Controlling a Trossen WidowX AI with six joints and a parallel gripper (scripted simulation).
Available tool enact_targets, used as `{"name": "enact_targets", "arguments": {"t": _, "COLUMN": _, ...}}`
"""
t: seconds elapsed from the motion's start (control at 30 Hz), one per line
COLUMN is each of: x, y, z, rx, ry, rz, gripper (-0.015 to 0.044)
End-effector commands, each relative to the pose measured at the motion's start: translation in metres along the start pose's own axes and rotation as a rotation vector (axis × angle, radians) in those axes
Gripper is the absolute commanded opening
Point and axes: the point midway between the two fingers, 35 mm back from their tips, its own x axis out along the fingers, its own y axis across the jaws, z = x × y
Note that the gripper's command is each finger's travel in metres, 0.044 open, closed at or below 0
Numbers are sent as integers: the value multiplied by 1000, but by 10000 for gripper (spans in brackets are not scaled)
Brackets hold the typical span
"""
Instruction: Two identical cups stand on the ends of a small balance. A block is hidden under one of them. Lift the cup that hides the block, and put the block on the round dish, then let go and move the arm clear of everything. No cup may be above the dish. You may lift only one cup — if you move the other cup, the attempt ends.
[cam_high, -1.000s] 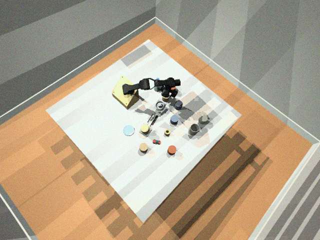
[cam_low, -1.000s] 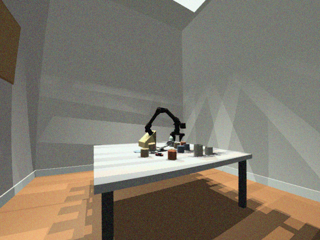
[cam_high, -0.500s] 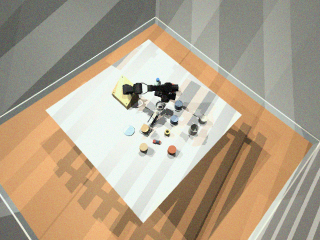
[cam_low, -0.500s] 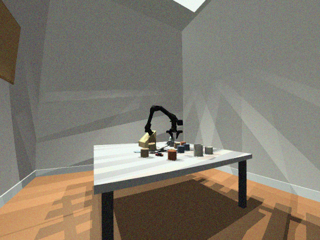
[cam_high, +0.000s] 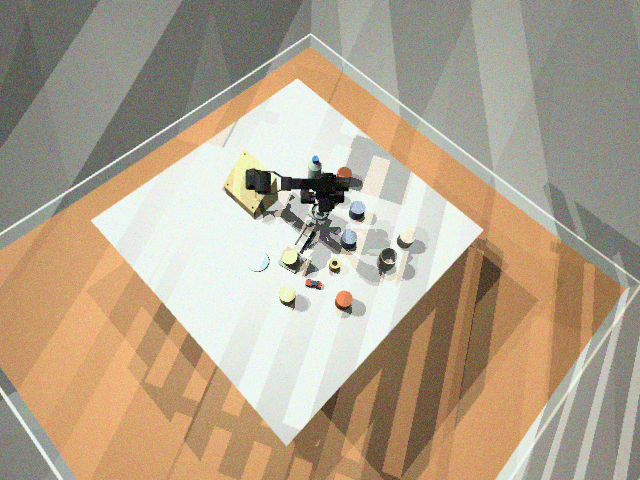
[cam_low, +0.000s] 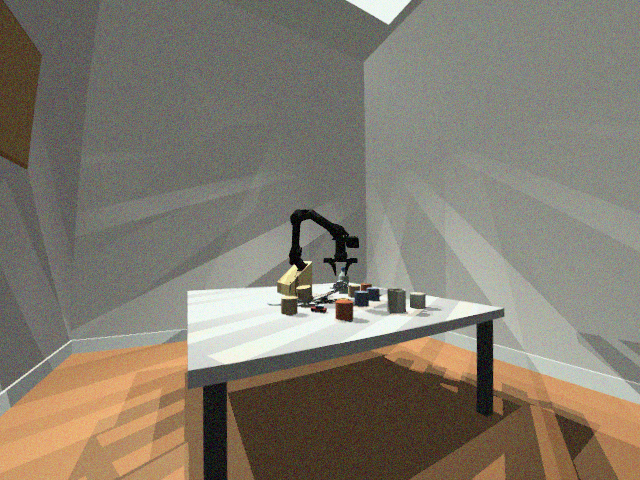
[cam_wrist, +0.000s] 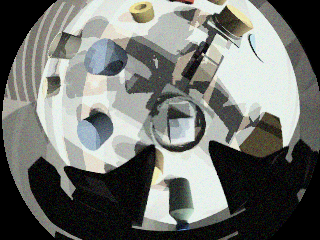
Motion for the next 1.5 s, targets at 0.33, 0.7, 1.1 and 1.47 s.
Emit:
{"name": "enact_targets", "arguments": {"t": 0.33, "x": 23, "y": -2, "z": 2, "rx": -9, "ry": -5, "rz": -1, "gripper": 260}}
{"name": "enact_targets", "arguments": {"t": 0.7, "x": 41, "y": -2, "z": 2, "rx": -9, "ry": -6, "rz": -2, "gripper": 260}}
{"name": "enact_targets", "arguments": {"t": 1.1, "x": 51, "y": -2, "z": 2, "rx": -9, "ry": -6, "rz": -2, "gripper": 175}}
{"name": "enact_targets", "arguments": {"t": 1.47, "x": 50, "y": -2, "z": 2, "rx": -9, "ry": -6, "rz": -2, "gripper": 62}}
